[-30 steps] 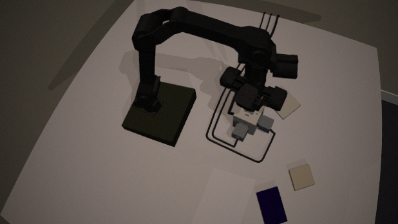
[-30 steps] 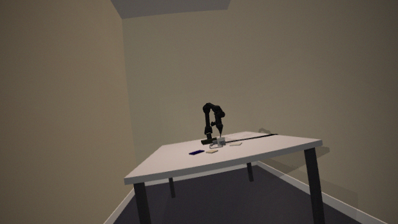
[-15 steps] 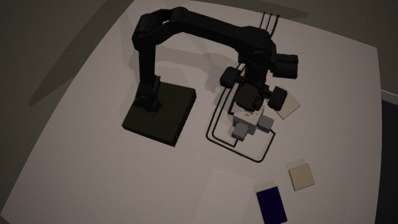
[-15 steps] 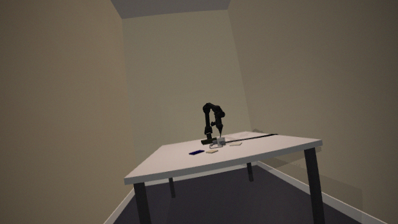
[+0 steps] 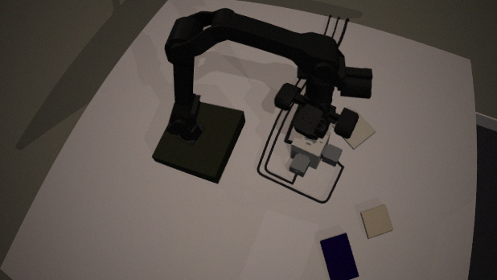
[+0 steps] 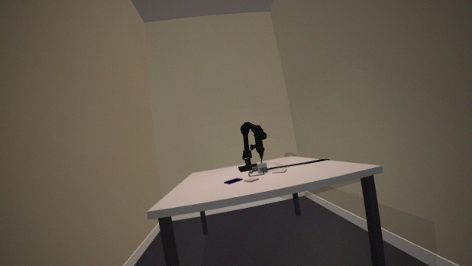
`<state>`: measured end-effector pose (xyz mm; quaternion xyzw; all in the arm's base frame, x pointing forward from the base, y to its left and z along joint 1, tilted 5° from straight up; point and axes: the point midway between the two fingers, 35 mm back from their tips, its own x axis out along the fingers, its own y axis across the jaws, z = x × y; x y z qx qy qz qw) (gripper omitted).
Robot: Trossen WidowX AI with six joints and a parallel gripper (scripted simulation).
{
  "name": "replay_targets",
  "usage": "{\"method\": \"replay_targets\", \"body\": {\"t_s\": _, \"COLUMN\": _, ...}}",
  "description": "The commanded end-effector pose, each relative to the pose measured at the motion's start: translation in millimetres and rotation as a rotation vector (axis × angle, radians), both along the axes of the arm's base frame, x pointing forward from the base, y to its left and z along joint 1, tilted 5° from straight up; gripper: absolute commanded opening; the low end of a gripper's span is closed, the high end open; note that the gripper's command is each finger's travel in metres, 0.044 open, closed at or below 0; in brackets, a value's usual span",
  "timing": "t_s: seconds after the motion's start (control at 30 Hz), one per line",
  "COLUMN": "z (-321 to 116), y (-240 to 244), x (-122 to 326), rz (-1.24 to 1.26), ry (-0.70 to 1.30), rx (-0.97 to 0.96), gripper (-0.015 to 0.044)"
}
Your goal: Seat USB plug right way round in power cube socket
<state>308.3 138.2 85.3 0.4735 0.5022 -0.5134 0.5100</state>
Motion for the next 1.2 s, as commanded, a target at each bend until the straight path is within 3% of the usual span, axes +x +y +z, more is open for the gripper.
{"method": "replay_targets", "body": {"t_s": 0.0, "z": 4, "y": 0, "x": 1, "rz": 0.000, "ry": -0.002, "rx": 0.001, "gripper": 0.0000}}
{"method": "replay_targets", "body": {"t_s": 1.17, "z": 27, "y": 1, "x": 1, "rz": 0.000, "ry": -0.002, "rx": 0.001, "gripper": 0.0000}}
